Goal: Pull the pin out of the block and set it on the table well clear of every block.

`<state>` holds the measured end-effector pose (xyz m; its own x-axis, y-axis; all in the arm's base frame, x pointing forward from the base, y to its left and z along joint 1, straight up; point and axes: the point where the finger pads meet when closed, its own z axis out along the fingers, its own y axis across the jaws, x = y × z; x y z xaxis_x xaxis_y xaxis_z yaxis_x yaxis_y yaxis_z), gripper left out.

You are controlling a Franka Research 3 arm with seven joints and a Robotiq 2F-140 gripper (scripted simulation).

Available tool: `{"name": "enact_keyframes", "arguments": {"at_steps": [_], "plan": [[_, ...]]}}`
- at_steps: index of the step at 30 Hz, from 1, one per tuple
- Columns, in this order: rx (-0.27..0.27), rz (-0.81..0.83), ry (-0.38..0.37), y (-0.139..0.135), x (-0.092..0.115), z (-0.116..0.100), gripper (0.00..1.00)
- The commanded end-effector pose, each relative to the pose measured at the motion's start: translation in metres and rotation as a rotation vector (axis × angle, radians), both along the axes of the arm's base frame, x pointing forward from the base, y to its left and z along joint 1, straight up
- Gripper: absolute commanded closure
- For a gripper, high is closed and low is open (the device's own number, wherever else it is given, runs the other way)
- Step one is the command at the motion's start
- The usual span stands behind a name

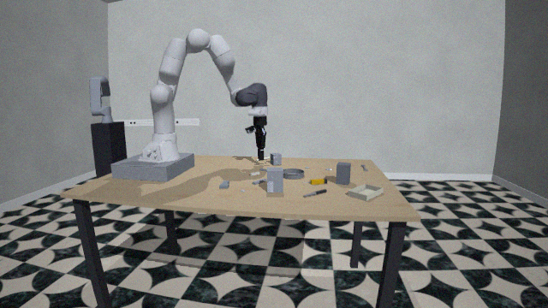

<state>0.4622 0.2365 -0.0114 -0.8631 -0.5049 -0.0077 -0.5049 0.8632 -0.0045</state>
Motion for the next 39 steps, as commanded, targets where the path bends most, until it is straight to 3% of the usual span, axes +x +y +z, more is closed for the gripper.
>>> {"name": "enact_keyframes", "arguments": {"at_steps": [1, 39], "plan": [[-0.01, 0.006, 0.018, -0.0012, -0.0021, 0.0004, 0.9], [-0.039, 0.002, 0.066, -0.0037, -0.0063, -0.0002, 0.9]]}}
